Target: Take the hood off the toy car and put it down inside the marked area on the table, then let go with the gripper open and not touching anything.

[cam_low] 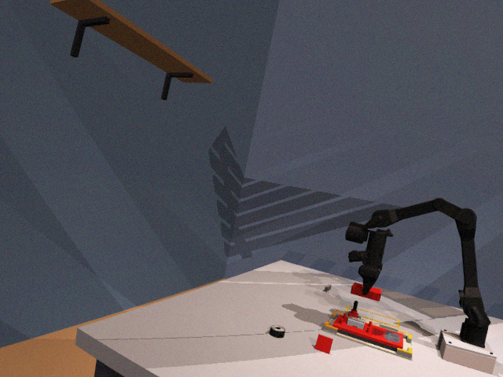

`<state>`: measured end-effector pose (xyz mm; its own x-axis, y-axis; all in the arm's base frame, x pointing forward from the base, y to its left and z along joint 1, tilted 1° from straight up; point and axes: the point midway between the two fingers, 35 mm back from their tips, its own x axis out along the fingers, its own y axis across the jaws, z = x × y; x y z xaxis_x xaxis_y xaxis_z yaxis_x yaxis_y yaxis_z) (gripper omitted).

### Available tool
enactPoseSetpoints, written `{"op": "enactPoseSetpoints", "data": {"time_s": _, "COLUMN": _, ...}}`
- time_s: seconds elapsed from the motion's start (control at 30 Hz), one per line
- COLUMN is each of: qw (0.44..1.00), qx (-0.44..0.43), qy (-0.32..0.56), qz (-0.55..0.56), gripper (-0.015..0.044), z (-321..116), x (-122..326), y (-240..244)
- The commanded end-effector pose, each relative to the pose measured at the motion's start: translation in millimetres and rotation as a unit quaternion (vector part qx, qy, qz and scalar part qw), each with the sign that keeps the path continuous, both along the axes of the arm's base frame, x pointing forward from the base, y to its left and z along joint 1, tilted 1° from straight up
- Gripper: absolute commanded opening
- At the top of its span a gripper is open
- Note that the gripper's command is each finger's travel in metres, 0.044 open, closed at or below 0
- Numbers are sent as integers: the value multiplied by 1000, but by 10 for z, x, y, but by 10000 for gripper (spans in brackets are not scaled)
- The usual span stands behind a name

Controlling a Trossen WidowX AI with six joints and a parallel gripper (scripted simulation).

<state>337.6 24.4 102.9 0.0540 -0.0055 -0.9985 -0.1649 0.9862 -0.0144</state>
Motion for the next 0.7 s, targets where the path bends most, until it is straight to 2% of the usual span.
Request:
{"op": "enactPoseSetpoints", "data": {"time_s": 0.0, "qw": 1000, "qx": -1, "qy": -2, "qz": 1, "gripper": 0, "z": 8, "x": -12, "y": -135}}
{"op": "enactPoseSetpoints", "data": {"time_s": 0.67, "qw": 1000, "qx": -1, "qy": -1, "qz": 4, "gripper": 0, "z": 36, "x": -107, "y": -776}}
